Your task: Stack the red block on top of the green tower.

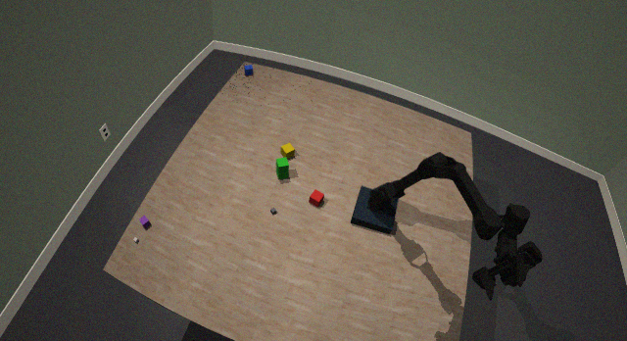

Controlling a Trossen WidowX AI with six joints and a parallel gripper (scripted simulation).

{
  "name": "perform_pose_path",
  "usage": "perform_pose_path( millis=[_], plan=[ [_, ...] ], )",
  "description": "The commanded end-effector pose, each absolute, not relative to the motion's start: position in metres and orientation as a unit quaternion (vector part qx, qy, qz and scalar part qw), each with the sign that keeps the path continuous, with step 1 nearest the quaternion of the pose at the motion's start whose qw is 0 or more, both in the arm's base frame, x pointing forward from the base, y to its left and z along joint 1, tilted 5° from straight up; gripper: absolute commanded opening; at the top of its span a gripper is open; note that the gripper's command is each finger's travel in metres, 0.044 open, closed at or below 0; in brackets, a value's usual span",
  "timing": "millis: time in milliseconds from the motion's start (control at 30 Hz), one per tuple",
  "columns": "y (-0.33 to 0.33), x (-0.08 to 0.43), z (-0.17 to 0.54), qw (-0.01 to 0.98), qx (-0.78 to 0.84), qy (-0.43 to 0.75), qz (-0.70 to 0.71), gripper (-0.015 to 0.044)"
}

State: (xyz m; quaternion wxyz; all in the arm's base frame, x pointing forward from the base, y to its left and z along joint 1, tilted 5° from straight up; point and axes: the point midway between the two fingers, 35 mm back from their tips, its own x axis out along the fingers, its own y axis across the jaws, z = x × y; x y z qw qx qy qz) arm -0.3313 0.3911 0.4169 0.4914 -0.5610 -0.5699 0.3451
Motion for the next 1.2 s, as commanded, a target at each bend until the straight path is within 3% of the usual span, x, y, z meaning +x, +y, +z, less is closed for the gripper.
perform_pose_path(
  millis=[0, 367, 767, 1167],
  plan=[
    [0.392, -0.331, 0.417, 0.491, -0.561, -0.57, 0.345, 0.0426],
    [0.445, -0.271, 0.399, 0.485, -0.581, -0.547, 0.357, 0.044],
    [0.498, -0.138, 0.352, 0.535, -0.608, -0.418, 0.411, 0.044],
    [0.498, 0.004, 0.298, 0.604, -0.613, -0.24, 0.45, 0.044]
  ],
)
